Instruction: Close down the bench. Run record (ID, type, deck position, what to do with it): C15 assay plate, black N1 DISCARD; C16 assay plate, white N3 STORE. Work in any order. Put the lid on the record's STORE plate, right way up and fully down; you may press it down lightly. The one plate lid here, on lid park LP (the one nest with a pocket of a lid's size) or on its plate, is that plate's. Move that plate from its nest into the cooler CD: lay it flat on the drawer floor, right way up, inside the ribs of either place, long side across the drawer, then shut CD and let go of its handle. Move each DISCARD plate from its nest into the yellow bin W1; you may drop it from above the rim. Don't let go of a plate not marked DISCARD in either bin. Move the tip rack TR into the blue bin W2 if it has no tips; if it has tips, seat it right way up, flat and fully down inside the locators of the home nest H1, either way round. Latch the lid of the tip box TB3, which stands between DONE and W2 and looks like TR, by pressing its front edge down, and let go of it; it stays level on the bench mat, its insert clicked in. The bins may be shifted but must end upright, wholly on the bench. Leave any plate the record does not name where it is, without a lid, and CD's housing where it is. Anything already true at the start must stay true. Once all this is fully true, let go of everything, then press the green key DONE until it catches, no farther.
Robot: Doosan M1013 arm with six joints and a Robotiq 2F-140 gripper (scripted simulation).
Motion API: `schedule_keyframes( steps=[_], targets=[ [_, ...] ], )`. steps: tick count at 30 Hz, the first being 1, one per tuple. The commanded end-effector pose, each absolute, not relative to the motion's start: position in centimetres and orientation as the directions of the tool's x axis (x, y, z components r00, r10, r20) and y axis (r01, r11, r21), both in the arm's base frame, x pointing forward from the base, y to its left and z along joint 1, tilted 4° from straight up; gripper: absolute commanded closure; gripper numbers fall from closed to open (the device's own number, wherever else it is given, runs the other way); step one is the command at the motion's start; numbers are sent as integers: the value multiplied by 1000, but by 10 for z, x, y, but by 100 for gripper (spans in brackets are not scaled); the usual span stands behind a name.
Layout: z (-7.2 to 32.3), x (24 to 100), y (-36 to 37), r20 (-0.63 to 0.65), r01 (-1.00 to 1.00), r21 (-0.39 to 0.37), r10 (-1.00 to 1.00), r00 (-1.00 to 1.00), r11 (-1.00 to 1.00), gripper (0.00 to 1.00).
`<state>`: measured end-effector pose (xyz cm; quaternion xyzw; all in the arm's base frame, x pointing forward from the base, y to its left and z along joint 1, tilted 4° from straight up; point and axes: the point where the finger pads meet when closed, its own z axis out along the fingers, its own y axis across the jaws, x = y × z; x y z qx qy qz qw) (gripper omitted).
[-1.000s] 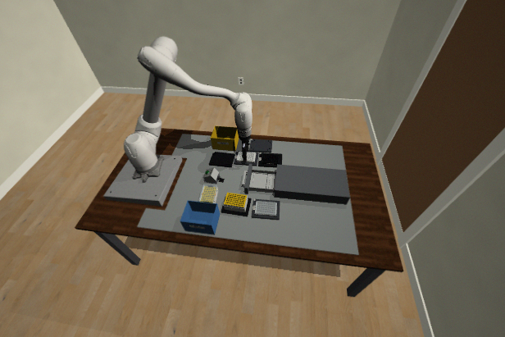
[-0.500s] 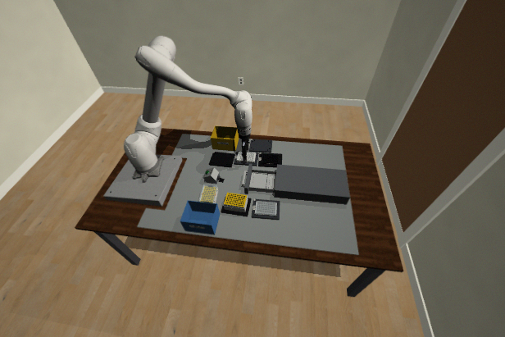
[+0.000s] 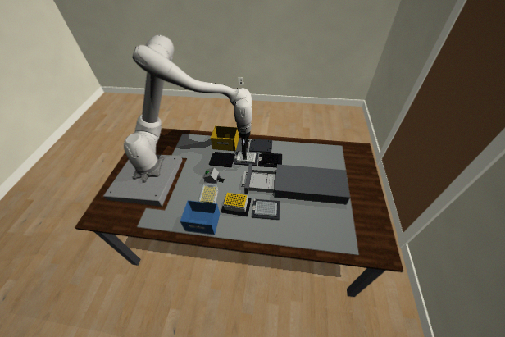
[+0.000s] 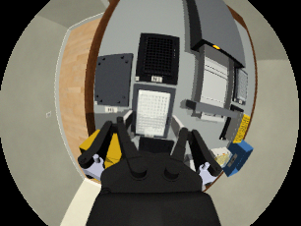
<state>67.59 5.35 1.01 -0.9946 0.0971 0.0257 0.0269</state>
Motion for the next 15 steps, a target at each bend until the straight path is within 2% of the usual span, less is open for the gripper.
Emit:
schedule_keyframes(
  steps=[1,15],
  targets=[
    [12,676,53,-56,-195,-49,-192,980,-980,34],
    [30,677,52,-56,-195,-49,-192,980,-980,34]
  ],
)
